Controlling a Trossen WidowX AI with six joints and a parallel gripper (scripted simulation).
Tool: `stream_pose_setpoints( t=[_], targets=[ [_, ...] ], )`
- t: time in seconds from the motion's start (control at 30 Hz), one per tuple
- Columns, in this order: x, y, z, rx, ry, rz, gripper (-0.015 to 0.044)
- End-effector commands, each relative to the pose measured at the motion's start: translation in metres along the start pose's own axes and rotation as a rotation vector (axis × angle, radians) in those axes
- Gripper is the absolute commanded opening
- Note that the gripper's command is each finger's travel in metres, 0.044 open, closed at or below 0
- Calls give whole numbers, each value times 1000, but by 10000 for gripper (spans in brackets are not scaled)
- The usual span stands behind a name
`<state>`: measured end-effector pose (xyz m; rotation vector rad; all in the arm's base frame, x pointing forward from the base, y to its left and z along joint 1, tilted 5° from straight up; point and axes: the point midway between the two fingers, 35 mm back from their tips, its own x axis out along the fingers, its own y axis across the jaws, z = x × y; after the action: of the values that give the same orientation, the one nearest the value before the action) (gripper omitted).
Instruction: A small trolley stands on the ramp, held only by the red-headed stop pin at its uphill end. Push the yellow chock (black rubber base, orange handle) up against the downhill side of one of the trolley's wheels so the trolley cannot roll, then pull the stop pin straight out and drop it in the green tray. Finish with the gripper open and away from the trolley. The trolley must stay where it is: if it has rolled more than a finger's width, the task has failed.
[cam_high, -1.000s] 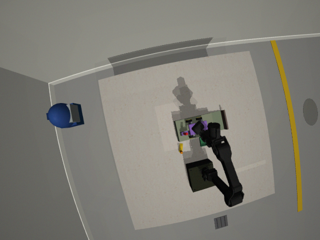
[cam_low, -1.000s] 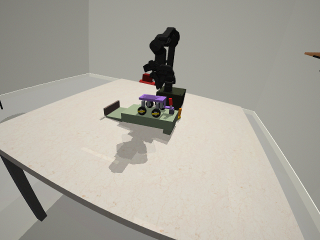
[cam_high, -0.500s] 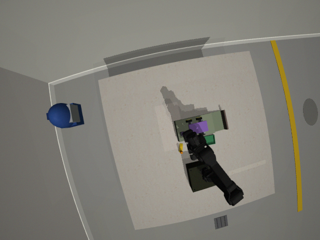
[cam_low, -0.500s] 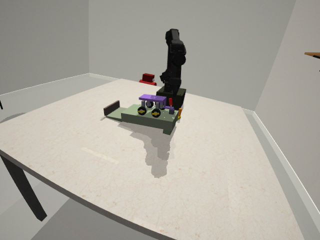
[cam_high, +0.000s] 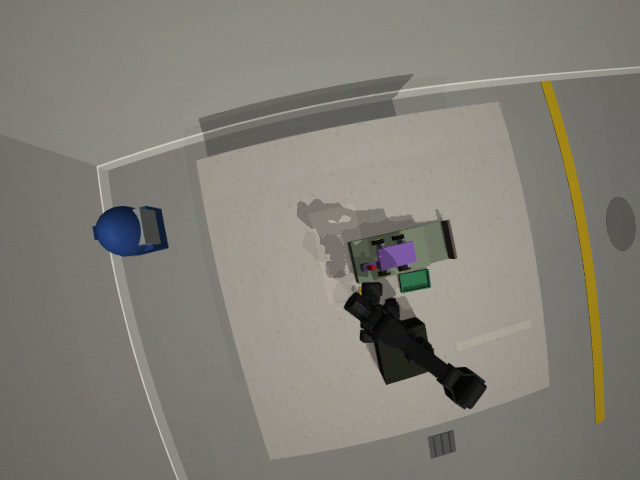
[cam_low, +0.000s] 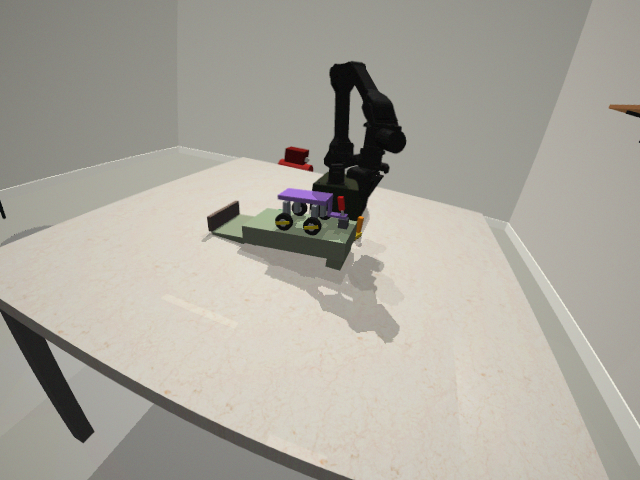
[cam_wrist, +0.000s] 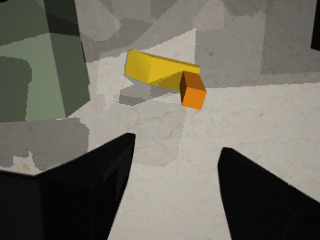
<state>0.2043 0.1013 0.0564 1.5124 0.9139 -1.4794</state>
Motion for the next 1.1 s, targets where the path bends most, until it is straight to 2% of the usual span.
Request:
stream_pose_setpoints(
  t=[0.0, 0.2, 0.6, 1.07],
  targets=[
    [5, -13, 1, 70, -40, -5, 190],
    [9, -13, 1, 70, -40, -5, 190],
    [50, -13, 3, 70, -41, -5, 190],
    [63, -13, 4, 70, -41, -5, 190]
  ],
)
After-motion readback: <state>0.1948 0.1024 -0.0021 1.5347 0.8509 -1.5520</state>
